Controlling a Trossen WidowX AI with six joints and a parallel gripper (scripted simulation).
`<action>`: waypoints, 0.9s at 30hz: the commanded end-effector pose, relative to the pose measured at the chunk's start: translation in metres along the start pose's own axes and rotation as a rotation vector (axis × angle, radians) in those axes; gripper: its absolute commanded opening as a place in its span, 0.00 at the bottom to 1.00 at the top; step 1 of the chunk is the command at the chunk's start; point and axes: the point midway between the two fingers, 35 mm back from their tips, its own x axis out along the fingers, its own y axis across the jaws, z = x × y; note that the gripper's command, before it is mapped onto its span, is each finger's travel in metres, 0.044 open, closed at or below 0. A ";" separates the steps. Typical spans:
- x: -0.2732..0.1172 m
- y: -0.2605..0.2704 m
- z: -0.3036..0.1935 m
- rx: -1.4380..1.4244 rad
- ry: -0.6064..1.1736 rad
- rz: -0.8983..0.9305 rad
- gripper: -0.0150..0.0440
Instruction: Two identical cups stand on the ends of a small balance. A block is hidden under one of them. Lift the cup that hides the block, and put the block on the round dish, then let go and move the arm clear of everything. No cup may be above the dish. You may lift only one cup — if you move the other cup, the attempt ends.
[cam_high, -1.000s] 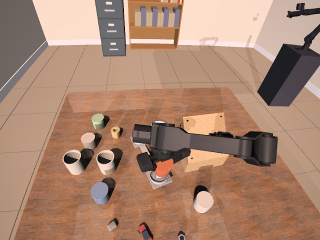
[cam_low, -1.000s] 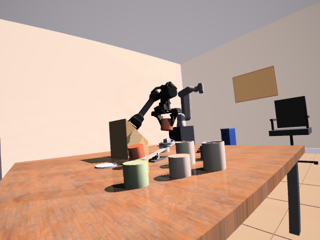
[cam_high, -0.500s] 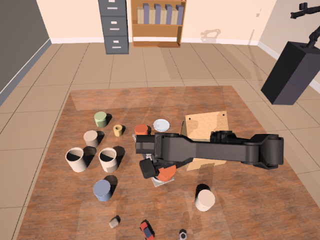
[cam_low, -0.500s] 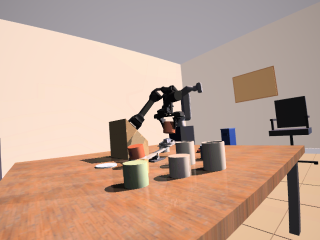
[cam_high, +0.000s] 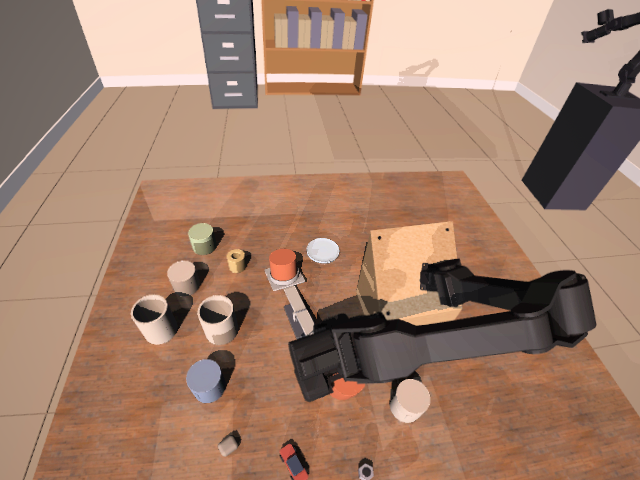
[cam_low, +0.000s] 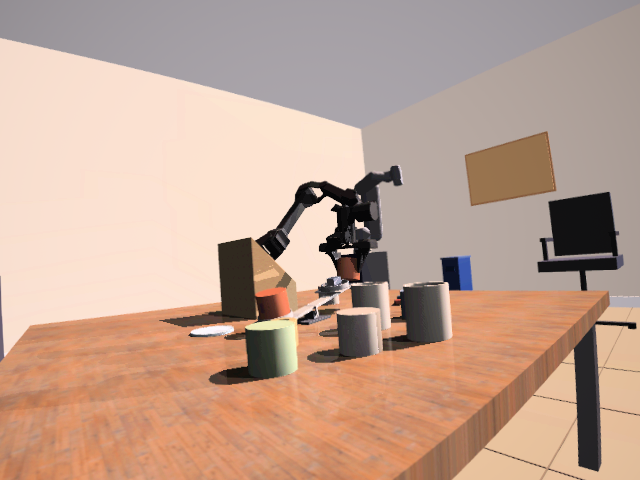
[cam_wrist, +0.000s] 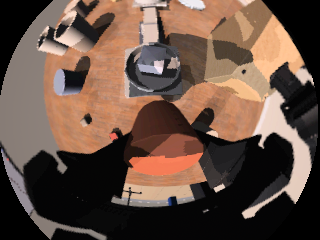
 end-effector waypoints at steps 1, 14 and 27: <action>0.008 -0.005 -0.014 0.007 0.004 0.007 0.25; 0.035 -0.017 -0.049 0.006 0.034 0.014 0.25; 0.068 -0.017 -0.050 0.006 0.036 0.014 0.25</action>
